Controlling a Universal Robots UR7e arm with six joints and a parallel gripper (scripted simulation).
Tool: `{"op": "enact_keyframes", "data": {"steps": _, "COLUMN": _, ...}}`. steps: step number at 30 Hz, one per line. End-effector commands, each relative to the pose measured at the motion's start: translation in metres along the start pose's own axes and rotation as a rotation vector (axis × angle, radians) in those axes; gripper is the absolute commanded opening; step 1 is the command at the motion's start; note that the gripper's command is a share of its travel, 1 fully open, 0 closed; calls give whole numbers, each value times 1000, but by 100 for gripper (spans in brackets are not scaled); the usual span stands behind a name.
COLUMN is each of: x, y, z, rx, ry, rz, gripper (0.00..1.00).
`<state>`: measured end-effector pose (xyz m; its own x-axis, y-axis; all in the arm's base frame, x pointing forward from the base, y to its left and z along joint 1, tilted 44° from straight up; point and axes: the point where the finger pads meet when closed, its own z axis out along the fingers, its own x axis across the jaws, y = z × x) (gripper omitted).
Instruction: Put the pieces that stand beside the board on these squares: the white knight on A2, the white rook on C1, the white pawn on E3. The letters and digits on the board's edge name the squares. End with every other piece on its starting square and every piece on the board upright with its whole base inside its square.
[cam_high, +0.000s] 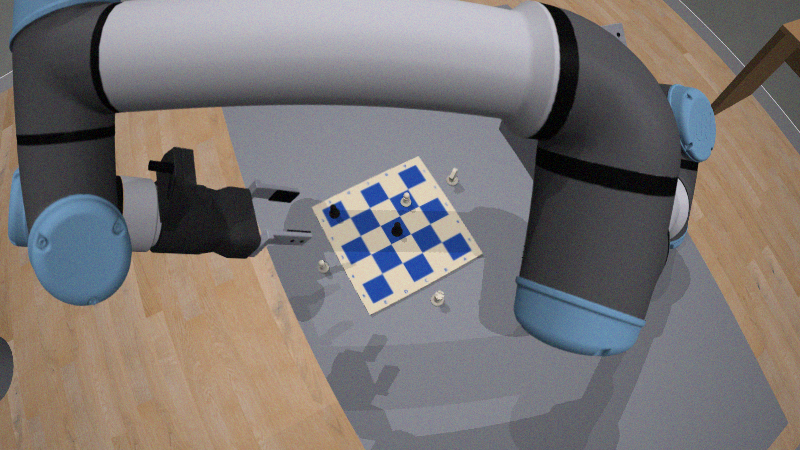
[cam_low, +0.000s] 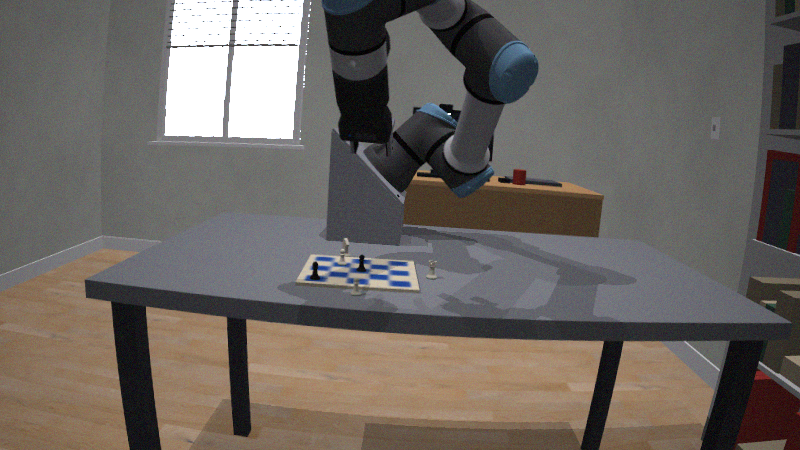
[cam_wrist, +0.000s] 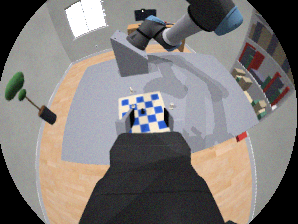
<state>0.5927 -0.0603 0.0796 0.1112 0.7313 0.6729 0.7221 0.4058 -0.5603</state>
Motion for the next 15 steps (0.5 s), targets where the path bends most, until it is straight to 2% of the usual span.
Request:
{"op": "enact_keyframes", "data": {"steps": 1, "x": -12, "y": 57, "z": 21, "rx": 19, "ry": -11, "rz": 29, "gripper": 100}}
{"op": "enact_keyframes", "data": {"steps": 3, "x": -12, "y": 57, "z": 21, "rx": 19, "ry": -11, "rz": 29, "gripper": 100}}
{"op": "enact_keyframes", "data": {"steps": 9, "x": -22, "y": 103, "z": 54, "rx": 43, "ry": -19, "rz": 53, "gripper": 100}}
{"op": "enact_keyframes", "data": {"steps": 15, "x": -29, "y": 136, "z": 82, "rx": 61, "ry": -26, "rz": 72, "gripper": 100}}
